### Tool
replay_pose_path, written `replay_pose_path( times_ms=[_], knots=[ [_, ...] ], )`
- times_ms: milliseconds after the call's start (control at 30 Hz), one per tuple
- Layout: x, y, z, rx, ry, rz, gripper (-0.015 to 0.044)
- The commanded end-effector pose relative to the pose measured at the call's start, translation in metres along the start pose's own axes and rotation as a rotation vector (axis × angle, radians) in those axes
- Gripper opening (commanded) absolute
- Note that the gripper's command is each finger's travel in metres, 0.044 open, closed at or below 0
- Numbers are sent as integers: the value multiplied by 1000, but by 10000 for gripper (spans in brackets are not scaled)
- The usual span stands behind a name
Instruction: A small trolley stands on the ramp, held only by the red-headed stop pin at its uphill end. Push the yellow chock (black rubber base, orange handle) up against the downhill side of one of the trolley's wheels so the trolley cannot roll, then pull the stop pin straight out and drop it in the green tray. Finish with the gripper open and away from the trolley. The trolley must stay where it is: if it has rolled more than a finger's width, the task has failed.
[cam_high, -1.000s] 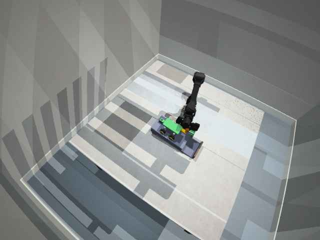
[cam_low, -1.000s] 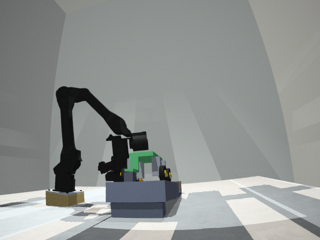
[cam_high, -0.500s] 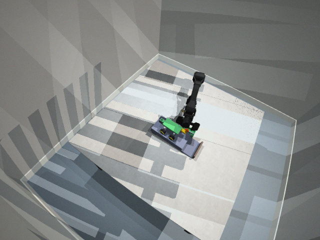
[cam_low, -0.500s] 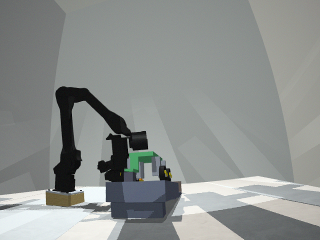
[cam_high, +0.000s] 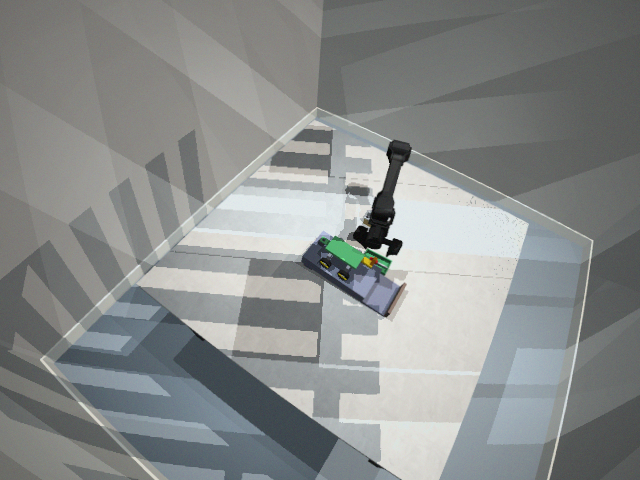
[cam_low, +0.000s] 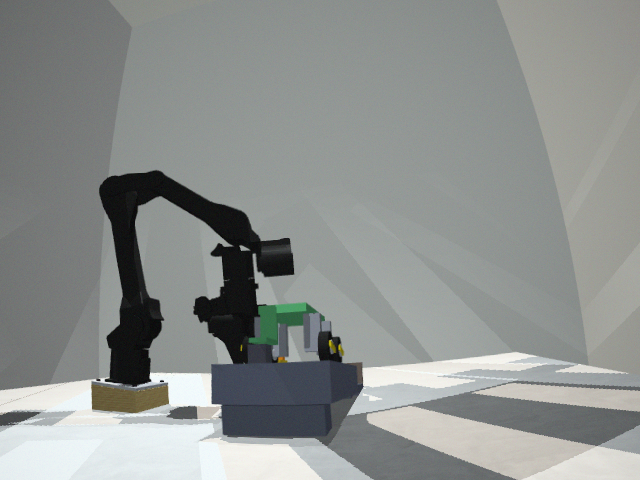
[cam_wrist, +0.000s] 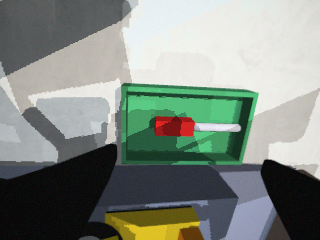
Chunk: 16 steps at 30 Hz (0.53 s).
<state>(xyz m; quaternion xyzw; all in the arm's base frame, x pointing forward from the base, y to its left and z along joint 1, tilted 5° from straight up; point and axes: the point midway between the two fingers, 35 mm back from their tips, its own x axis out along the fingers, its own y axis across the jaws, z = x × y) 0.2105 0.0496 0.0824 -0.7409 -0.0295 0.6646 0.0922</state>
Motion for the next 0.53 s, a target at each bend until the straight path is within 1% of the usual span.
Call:
replay_pose_path(
  times_ms=[0,300,500],
  knots=[
    [-14,-3,-1,-5,5,-6,440],
    [-41,-9,-2,-5,5,-6,440],
    [-38,-8,-3,-6,6,-2,440]
  ],
)
